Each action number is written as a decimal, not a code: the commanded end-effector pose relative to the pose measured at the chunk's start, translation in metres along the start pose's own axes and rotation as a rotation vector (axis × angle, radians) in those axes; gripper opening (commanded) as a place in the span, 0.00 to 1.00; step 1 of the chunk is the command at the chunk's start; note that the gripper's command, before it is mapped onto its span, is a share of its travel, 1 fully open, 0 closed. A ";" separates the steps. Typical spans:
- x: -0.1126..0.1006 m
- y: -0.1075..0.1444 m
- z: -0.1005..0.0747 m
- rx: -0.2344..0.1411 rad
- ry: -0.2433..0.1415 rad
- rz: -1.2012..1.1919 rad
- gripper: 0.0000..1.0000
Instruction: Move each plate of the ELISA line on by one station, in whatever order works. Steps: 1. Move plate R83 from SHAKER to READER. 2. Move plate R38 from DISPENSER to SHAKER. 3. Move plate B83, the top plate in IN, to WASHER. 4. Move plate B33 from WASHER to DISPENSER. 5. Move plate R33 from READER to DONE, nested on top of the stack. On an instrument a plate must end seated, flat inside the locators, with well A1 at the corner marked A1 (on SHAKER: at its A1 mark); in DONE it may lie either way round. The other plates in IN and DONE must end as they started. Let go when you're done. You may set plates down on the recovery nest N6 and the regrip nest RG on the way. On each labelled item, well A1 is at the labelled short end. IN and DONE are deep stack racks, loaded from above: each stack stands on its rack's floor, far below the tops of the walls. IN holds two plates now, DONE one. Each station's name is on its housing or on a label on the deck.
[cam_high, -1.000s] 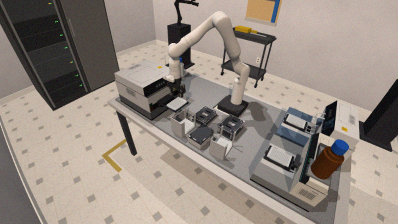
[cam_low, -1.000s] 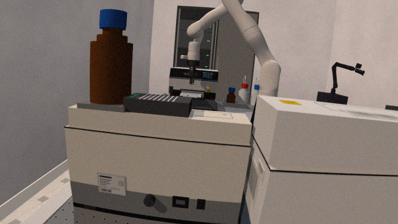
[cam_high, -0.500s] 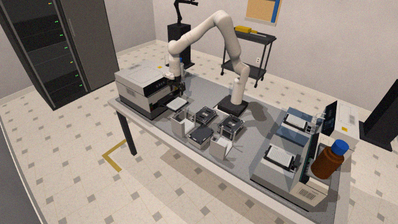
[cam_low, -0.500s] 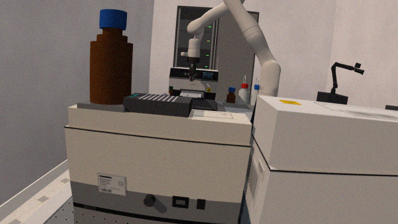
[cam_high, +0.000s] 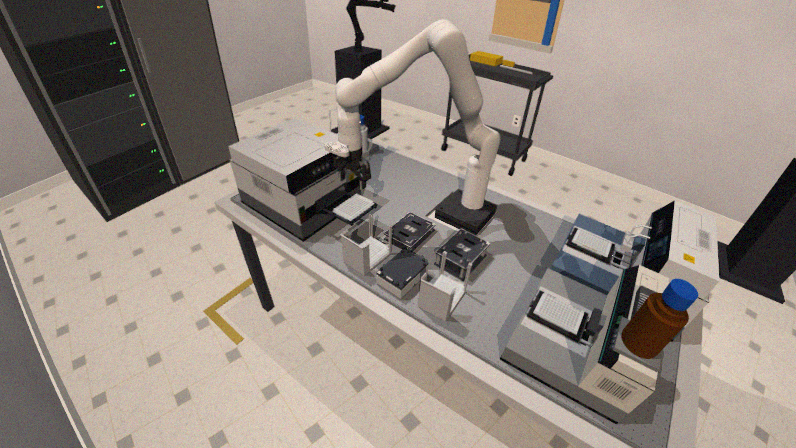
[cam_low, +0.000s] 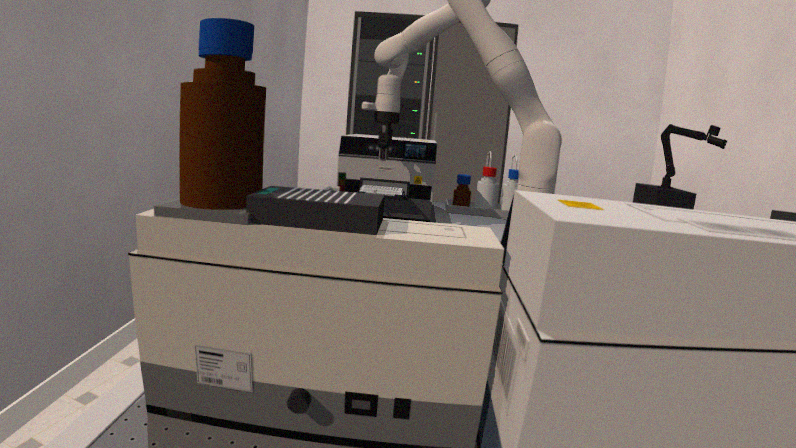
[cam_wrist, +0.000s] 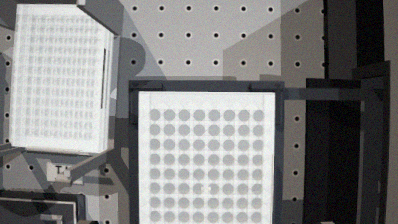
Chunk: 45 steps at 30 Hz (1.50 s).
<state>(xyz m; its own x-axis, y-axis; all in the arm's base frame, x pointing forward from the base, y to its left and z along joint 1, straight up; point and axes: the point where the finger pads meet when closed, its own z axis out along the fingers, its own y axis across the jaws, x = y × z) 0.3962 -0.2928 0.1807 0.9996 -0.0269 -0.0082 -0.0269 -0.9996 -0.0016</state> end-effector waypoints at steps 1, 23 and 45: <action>0.001 0.000 -0.002 -0.003 0.003 0.001 1.00; 0.000 0.000 -0.002 -0.003 0.003 0.001 1.00; -0.001 -0.036 -0.003 -0.009 0.004 -0.119 1.00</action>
<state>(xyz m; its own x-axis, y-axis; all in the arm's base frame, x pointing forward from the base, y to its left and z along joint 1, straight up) 0.3948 -0.2648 0.1813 0.9958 0.0907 -0.0091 0.0907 -0.9959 -0.0013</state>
